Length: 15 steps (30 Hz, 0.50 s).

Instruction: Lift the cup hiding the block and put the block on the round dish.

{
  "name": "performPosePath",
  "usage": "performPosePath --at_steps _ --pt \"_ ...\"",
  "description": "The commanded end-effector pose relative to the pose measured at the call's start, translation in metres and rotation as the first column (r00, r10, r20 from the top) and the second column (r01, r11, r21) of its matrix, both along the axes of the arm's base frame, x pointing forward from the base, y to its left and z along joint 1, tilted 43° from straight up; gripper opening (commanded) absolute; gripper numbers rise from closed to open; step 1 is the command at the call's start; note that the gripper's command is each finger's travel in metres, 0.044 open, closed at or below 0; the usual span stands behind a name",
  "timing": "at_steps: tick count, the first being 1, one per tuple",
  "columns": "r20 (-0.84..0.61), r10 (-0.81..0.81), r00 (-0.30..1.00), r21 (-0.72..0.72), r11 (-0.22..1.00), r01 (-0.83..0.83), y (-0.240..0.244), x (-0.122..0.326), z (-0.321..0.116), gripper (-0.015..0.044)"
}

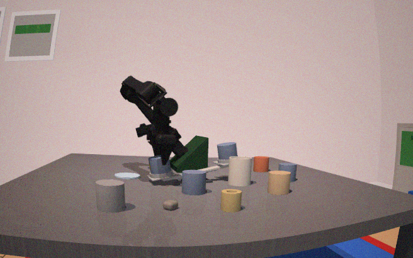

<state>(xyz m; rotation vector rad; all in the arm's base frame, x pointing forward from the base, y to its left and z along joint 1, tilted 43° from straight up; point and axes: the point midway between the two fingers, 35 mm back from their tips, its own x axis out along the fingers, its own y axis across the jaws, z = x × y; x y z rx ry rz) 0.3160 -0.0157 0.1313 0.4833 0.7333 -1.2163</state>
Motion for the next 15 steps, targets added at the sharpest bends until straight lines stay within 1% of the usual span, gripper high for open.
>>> performPosePath --at_steps 1,13,15 --pt "-0.005 0.001 1.000 -0.006 1.000 -0.001 -0.005 0.000 -0.004 0.0440" --pt "-0.004 0.000 1.000 -0.009 1.000 0.000 -0.017 0.001 -0.016 0.0440" --pt "-0.004 0.000 1.000 -0.009 1.000 0.000 -0.017 0.001 -0.016 0.0387"
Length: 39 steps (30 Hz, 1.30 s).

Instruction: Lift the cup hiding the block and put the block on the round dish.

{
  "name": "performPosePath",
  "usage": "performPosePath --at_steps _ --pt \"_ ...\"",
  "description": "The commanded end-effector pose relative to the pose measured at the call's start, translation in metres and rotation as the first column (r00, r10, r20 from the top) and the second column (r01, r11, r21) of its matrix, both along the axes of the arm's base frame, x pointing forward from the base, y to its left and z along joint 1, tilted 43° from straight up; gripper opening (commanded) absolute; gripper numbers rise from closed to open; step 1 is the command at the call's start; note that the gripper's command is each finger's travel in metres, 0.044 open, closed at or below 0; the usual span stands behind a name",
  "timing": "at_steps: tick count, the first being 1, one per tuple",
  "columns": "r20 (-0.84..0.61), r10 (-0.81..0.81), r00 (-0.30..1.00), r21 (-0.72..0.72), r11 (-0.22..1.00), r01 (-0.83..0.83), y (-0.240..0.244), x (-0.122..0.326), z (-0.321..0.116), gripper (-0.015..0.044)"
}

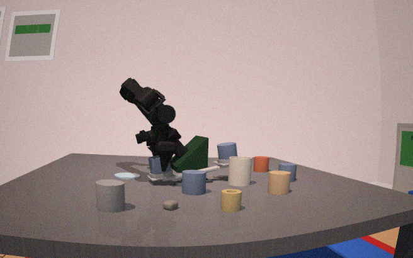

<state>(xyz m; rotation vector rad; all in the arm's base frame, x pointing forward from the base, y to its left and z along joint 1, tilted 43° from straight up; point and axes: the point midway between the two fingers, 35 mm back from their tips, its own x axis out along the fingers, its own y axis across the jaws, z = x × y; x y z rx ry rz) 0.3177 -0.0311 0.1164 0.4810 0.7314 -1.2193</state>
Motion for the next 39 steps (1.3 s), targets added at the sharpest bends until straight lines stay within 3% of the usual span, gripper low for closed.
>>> performPosePath --at_steps 1,9,21,39 --pt "-0.004 0.002 1.000 -0.005 1.000 -0.002 -0.002 0.000 -0.001 0.0361" --pt "-0.004 0.002 1.000 -0.005 1.000 -0.002 -0.002 0.000 -0.001 0.0308" --pt "-0.005 0.014 1.000 -0.003 1.000 -0.014 0.006 0.000 0.006 0.0000" --pt "-0.006 0.038 0.999 0.000 0.999 -0.038 0.024 -0.001 0.023 0.0000"
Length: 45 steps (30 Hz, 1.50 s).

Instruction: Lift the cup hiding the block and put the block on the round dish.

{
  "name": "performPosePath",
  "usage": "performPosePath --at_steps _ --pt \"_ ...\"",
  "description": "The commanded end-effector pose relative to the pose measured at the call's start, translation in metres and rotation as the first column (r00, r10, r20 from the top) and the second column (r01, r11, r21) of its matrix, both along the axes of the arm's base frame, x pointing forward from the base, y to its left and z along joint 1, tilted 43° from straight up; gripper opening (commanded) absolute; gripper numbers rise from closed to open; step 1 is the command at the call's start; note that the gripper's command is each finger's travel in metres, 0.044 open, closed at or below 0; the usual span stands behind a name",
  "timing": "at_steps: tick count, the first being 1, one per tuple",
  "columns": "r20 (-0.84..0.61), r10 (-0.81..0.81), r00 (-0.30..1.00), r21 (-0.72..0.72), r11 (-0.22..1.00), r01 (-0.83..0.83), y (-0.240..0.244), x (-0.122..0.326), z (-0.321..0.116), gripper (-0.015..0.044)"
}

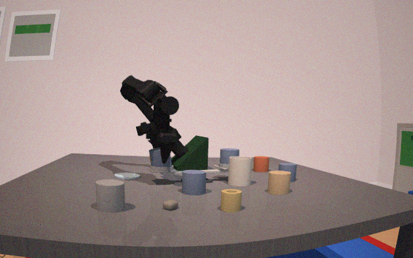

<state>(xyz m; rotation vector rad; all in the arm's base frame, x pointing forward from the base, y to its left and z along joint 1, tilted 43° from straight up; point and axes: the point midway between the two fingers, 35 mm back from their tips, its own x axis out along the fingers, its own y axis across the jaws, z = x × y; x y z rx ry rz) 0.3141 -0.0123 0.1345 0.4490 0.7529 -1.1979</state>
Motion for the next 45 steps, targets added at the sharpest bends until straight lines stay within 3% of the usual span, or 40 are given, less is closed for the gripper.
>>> performPosePath --at_steps 1,45 --pt "0.017 0.006 1.000 0.006 1.000 -0.006 0.006 0.003 0.006 0.0000" --pt "0.013 0.064 0.998 0.010 0.998 -0.064 0.045 -0.008 0.047 0.0000"
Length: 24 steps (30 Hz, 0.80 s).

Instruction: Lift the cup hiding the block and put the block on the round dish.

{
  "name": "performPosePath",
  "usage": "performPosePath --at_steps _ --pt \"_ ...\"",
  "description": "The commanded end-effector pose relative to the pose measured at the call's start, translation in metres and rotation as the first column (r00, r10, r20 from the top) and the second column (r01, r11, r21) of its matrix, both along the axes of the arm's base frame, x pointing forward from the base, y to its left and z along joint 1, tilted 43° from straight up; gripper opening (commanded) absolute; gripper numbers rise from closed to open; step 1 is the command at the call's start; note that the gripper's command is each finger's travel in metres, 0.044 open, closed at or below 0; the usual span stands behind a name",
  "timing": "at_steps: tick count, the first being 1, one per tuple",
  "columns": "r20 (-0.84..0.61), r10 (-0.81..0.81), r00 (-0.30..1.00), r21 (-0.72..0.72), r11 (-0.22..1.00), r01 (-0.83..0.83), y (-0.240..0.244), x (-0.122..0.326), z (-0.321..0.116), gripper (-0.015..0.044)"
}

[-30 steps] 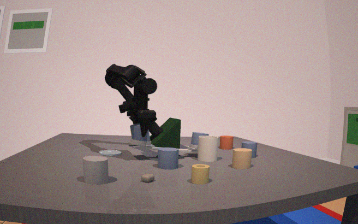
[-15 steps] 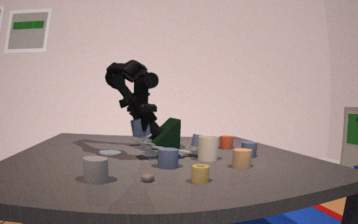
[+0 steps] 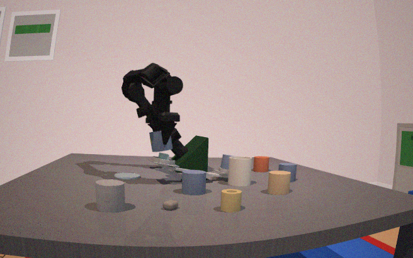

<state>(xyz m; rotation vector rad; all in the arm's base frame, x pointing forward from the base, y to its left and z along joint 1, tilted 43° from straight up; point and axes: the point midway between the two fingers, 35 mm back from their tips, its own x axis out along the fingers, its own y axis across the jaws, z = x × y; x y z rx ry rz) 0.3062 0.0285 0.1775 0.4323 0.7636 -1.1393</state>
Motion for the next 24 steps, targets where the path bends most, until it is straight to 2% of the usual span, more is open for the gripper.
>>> performPosePath --at_steps 1,24 --pt "0.009 0.006 1.000 0.002 1.000 -0.006 0.005 0.000 0.005 0.0000" --pt "0.007 0.036 0.999 0.002 0.999 -0.036 0.022 -0.010 0.027 0.0000"
